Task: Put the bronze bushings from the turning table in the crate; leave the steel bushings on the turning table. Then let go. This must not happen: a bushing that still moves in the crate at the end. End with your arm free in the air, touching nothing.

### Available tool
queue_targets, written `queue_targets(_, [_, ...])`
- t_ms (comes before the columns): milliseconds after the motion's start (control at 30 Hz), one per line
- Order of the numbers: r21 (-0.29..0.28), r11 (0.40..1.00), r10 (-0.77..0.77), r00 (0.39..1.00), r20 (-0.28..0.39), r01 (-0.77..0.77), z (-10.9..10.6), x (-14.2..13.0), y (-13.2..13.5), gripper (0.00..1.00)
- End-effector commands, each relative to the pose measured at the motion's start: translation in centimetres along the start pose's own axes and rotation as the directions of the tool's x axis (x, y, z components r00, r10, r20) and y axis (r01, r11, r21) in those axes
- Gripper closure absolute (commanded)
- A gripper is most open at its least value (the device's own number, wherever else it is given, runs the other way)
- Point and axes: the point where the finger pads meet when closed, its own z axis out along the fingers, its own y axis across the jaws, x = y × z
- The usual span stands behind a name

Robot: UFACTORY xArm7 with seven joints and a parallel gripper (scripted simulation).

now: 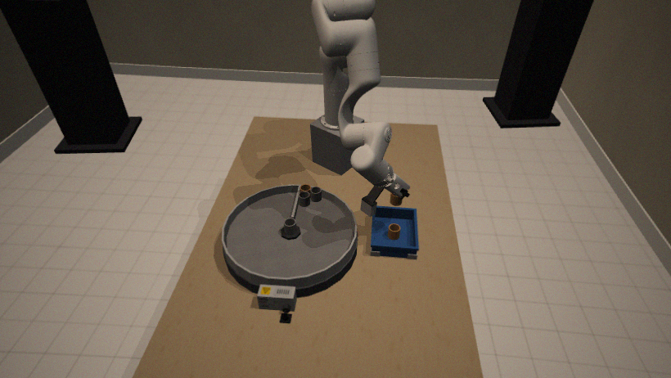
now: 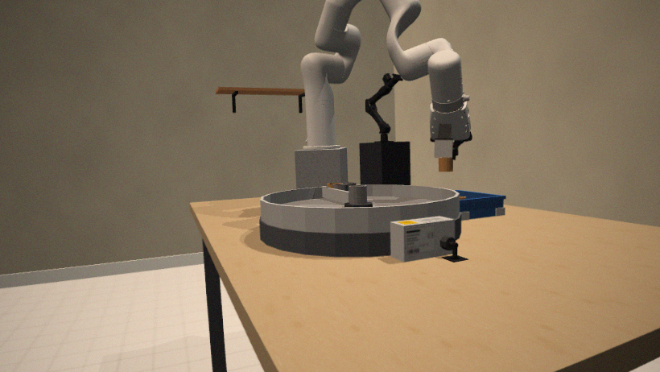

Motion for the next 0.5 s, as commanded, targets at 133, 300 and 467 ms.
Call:
queue_targets(133, [0.002, 1.0, -0.002, 1.0, -0.001, 0.002, 3.1, 2.6, -0.2, 1.0])
queue_targets(300, [0.002, 1.0, -0.002, 1.0, -0.001, 0.002, 4.1, 3.4, -0.3, 1.0])
queue_targets(467, [0.002, 1.0, -0.002, 1.0, -0.001, 0.002, 4.2, 3.5, -0.3, 1.0])
